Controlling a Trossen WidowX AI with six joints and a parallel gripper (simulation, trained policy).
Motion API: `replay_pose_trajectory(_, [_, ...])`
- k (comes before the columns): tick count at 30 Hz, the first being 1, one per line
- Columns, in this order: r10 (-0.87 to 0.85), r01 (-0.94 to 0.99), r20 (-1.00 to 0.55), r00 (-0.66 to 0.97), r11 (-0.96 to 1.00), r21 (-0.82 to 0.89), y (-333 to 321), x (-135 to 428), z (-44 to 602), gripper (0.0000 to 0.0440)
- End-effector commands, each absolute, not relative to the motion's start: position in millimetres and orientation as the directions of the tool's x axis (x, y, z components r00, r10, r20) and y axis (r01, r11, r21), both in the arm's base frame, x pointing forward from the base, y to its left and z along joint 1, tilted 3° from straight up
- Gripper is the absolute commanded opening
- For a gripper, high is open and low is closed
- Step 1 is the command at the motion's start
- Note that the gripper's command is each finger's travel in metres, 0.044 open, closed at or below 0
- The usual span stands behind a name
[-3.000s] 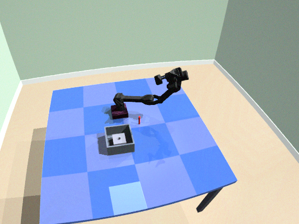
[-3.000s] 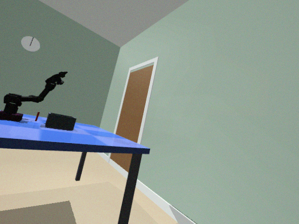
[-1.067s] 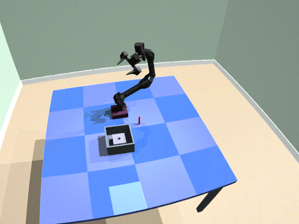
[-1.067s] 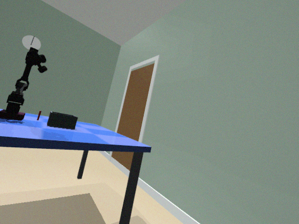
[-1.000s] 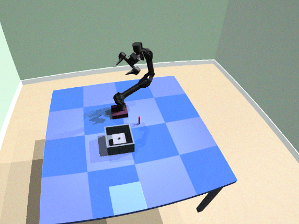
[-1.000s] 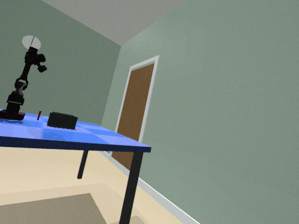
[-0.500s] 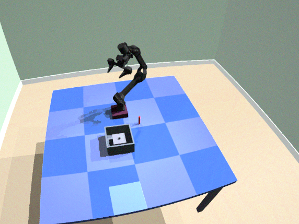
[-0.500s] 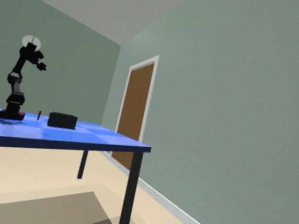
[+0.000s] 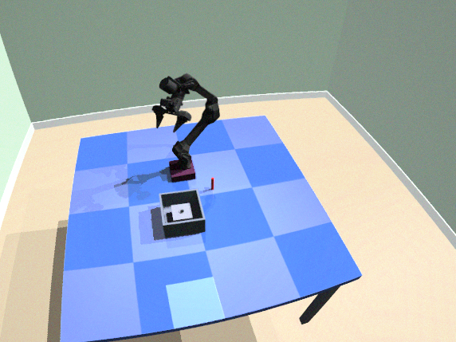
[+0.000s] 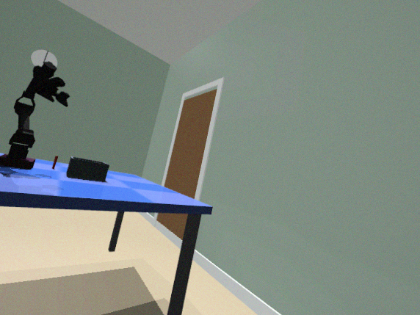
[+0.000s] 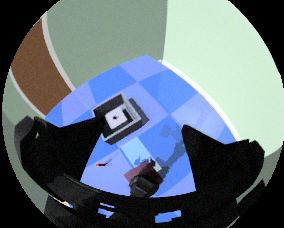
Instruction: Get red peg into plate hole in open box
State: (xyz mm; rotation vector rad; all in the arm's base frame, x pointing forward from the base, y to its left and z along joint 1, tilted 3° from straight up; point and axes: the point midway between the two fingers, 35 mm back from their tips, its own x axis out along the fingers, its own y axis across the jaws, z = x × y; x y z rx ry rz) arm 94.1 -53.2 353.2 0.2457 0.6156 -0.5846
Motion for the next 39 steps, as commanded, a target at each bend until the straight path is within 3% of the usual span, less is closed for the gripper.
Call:
replay_pose_trajectory(1, [-0.361,0.604,-0.698,0.619,0.786,0.130,-61,99,341,0.0440])
replay_pose_trajectory(18, [-0.112,0.686,-0.888,0.445,0.680,0.258,-60,137,280,0.0440])
replay_pose_trajectory(39, [-0.030,0.734,-1.000,0.003,0.679,-0.018,31,162,188,0.0440])
